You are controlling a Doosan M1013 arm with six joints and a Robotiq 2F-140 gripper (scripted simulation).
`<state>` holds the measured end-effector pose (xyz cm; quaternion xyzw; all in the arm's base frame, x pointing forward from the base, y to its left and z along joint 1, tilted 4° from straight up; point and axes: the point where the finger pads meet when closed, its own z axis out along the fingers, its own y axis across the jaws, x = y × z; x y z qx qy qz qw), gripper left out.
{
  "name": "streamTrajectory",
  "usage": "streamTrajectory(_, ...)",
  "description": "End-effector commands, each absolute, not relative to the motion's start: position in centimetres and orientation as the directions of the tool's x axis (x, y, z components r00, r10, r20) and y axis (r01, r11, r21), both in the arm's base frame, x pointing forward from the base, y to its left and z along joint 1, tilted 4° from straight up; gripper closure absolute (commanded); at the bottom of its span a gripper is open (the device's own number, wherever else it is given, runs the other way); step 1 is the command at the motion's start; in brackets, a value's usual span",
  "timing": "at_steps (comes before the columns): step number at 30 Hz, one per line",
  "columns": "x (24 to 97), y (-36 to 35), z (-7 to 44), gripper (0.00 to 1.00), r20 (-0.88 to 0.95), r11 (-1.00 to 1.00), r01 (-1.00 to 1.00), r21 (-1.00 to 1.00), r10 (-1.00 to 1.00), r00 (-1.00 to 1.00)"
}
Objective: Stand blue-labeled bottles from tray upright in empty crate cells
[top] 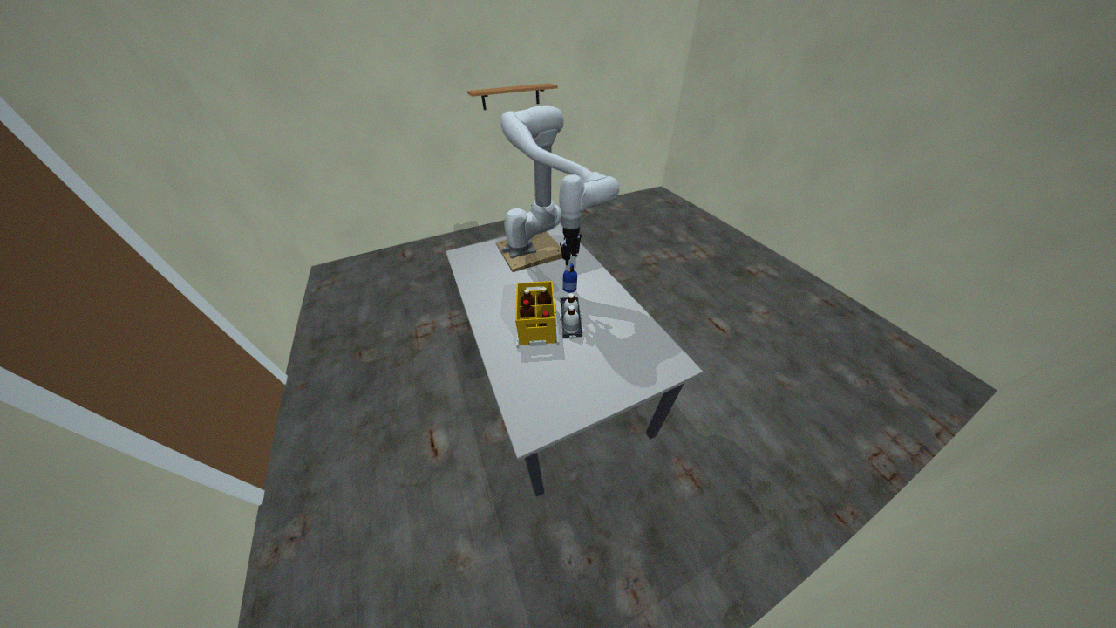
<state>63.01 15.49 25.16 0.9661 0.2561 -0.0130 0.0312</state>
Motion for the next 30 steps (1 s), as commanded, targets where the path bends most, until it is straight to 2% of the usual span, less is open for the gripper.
streamTrajectory(1, 63.0, 15.5, 25.4, 1.0, -0.041, -0.867, 0.496, 0.053, 0.494, 0.868)
streamTrajectory(30, 63.0, 15.7, 28.2, 1.0, -0.041, -0.867, 0.496, 0.053, 0.494, 0.868)
